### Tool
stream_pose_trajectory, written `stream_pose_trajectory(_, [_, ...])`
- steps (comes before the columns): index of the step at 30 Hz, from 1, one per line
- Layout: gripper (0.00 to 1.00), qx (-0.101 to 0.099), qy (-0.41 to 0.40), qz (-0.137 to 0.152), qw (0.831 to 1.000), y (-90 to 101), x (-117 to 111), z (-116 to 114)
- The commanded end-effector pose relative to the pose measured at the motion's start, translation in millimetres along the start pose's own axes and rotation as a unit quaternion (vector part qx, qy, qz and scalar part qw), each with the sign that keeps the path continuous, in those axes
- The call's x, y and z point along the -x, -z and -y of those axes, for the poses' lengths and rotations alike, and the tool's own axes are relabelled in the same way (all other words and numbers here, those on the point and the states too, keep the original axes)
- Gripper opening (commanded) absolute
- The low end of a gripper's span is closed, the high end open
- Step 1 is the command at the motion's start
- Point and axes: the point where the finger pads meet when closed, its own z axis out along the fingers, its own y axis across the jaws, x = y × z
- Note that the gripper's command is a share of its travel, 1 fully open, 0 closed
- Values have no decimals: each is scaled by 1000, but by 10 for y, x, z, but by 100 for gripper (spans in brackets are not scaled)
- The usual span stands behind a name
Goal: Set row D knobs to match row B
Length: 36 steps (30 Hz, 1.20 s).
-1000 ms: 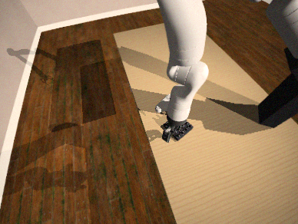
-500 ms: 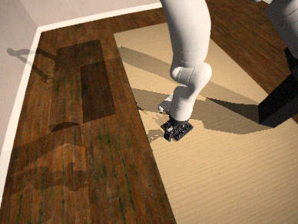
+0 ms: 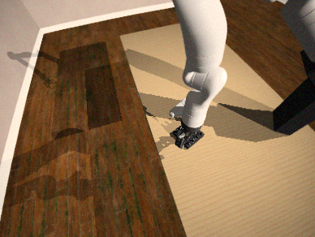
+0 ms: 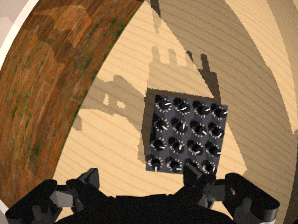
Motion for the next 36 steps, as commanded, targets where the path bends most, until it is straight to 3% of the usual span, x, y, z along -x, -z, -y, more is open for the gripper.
stream_pose_trajectory(1, [100,1,1,0,1000,-1,10,-13])
stream_pose_trajectory(36, [100,20,-35,-12,999,-15,76,-247])
